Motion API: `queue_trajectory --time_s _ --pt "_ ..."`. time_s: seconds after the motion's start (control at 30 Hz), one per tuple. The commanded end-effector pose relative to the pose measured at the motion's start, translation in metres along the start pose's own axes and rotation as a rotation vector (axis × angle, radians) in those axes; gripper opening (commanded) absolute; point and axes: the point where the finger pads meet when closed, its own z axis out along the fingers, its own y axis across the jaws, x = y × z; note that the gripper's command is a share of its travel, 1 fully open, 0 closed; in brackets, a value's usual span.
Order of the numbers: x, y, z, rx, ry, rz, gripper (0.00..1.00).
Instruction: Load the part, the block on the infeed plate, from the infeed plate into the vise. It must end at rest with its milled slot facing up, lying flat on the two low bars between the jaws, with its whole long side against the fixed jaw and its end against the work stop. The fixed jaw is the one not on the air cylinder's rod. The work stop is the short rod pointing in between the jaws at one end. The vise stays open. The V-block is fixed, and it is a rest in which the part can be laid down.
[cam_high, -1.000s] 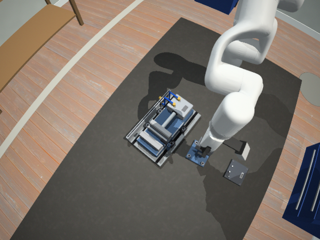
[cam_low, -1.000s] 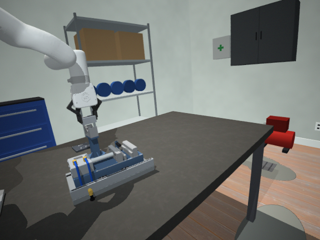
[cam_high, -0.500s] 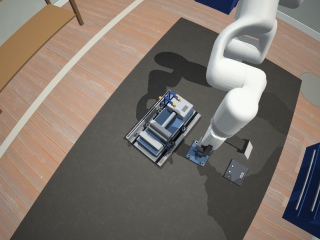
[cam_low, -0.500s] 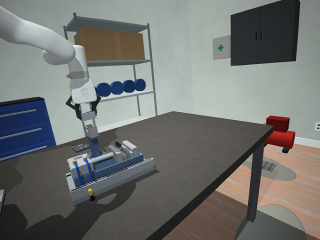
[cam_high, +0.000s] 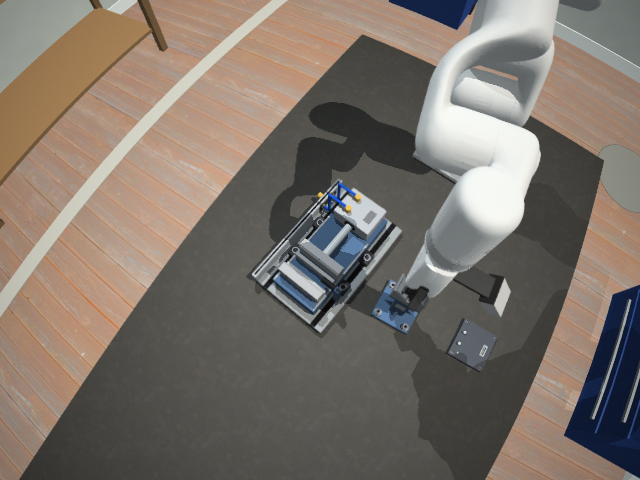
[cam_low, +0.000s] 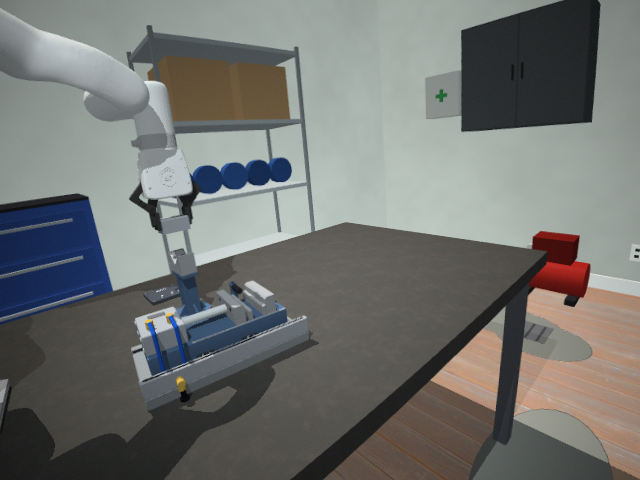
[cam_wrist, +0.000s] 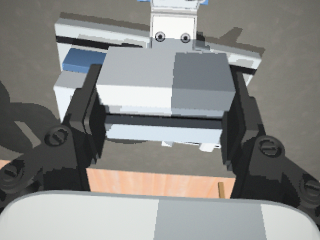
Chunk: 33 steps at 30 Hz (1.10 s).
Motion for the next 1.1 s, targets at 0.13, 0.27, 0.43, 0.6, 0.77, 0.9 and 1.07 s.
queue_trajectory --time_s 0.13,0.27,0.43,0.6,0.77,0.9,1.07 --pt "0.0 0.001 -0.008 -0.004 0.001 0.0 0.0" --pt "0.0 0.001 -0.009 -0.004 0.001 0.0 0.0" --pt "0.0 0.001 -0.009 -0.004 0.001 0.0 0.0" --pt "0.0 0.001 -0.009 -0.004 0.001 0.002 0.0" --pt "-0.001 0.002 -0.009 -0.004 0.001 0.015 0.0" --pt "-0.004 0.003 -0.009 -0.003 0.001 0.041 0.0" --pt "-0.01 0.006 -0.008 -0.002 0.001 0.099 0.0"
